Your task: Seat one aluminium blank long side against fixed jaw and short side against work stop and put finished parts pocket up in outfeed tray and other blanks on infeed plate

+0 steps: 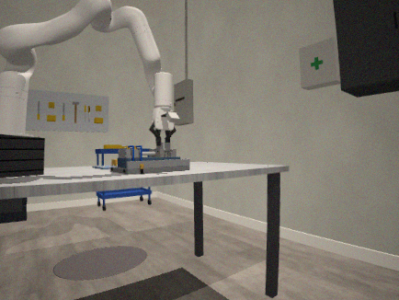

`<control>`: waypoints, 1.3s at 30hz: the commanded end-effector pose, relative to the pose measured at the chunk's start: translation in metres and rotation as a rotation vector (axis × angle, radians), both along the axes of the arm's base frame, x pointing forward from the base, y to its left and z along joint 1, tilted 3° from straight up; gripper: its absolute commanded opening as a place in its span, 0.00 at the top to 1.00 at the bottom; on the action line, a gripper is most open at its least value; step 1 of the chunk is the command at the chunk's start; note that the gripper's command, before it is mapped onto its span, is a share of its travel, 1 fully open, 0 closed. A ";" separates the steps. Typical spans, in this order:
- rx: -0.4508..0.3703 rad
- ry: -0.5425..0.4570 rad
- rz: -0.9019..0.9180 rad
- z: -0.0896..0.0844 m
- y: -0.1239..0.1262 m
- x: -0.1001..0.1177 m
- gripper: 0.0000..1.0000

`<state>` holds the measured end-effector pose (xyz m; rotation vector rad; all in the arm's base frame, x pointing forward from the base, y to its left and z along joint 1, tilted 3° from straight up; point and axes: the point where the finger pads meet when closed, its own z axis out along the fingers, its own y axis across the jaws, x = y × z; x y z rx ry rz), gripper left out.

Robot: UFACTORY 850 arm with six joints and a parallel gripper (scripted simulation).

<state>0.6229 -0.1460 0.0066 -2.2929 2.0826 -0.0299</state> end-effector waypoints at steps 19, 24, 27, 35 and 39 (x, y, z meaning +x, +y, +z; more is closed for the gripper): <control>-0.001 -0.002 0.000 -0.005 0.000 0.001 1.00; -0.001 -0.002 0.000 -0.006 0.000 0.001 1.00; -0.001 -0.002 0.000 -0.006 0.000 0.001 1.00; -0.001 -0.002 0.000 -0.007 0.000 0.001 1.00; -0.001 -0.002 0.000 -0.007 0.000 0.001 1.00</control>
